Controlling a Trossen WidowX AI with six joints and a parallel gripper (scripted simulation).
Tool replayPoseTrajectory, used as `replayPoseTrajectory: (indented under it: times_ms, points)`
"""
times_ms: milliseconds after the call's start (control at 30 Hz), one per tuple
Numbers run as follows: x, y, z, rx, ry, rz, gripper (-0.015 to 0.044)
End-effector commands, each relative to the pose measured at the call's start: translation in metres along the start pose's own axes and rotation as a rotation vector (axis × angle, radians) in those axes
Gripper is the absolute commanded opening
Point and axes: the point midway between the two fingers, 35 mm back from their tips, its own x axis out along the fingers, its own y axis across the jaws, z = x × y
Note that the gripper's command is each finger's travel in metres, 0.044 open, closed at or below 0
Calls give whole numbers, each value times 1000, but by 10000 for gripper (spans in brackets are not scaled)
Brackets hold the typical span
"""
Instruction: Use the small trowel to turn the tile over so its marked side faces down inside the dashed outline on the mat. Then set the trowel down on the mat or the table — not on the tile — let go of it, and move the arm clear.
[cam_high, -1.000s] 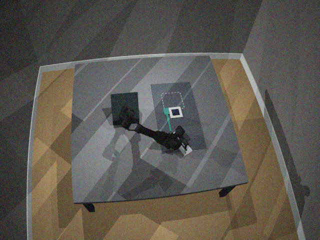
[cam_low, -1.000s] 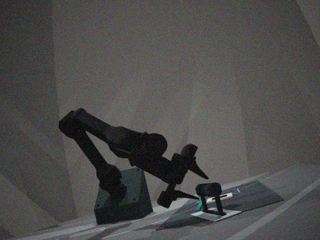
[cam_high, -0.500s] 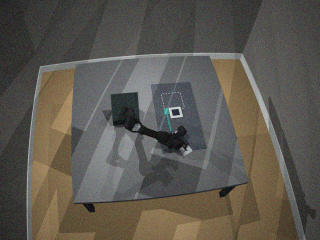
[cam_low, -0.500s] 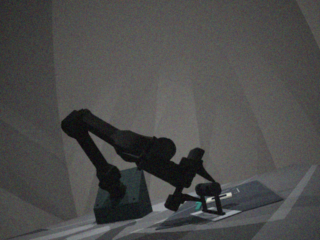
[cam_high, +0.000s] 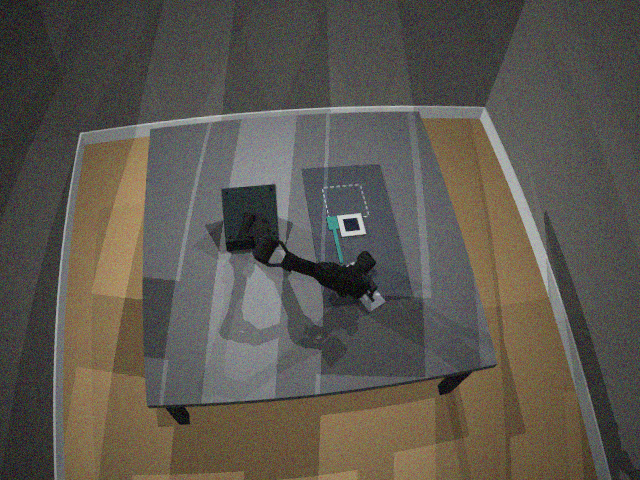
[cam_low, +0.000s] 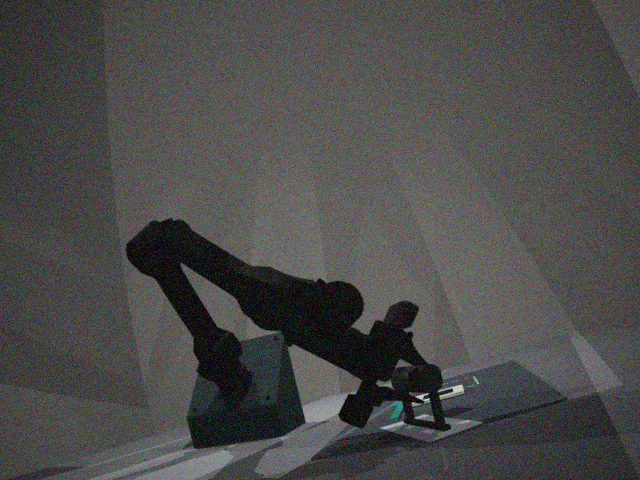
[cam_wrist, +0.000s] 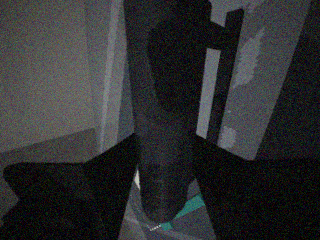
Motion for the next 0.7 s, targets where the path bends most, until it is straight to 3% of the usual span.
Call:
replayPoseTrajectory:
  times_ms: [0,667]
  points:
    - [0,0,1,5,-4,-4,136]
    - [0,0,1,5,-4,-4,3]
